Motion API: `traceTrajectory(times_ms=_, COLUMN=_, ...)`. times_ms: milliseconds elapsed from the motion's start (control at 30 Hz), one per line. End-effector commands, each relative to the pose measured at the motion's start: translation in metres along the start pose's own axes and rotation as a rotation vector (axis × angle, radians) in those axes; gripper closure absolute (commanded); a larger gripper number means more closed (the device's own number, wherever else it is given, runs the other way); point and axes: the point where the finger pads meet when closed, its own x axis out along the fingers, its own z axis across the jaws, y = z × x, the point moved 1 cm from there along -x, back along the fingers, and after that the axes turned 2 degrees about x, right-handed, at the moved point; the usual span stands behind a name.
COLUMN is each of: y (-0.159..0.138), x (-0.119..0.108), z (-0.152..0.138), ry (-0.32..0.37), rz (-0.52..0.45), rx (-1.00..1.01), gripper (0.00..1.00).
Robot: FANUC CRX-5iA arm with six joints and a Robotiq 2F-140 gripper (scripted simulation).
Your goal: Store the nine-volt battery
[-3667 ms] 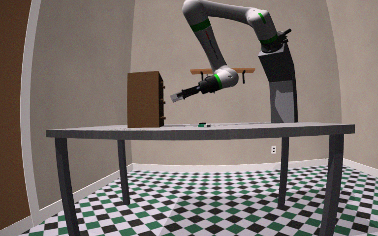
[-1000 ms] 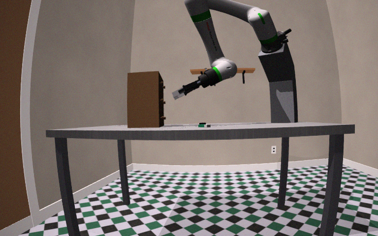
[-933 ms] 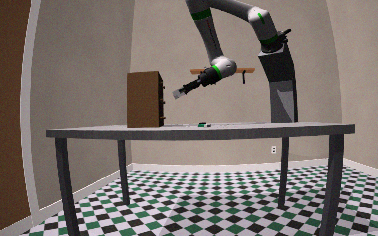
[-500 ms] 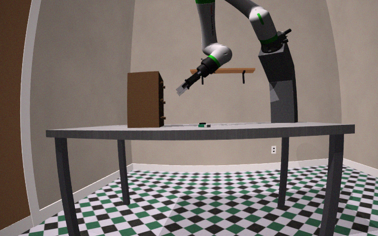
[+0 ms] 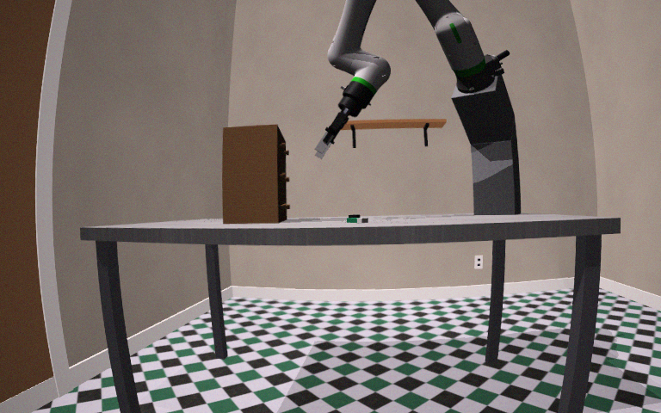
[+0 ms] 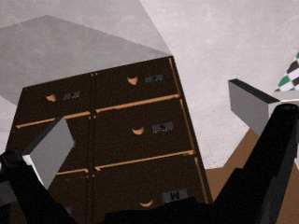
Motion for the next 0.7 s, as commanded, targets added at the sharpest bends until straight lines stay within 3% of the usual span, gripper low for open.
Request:
traceTrajectory(times_ms=0, y=0.005, x=-0.009, z=0.007, ry=-0.017, rz=0.17, rx=0.017, gripper=0.0)
traceTrajectory(times_ms=667, y=0.009, x=-0.047, z=0.006, ry=-0.008, rz=0.511, rx=0.013, gripper=0.0)
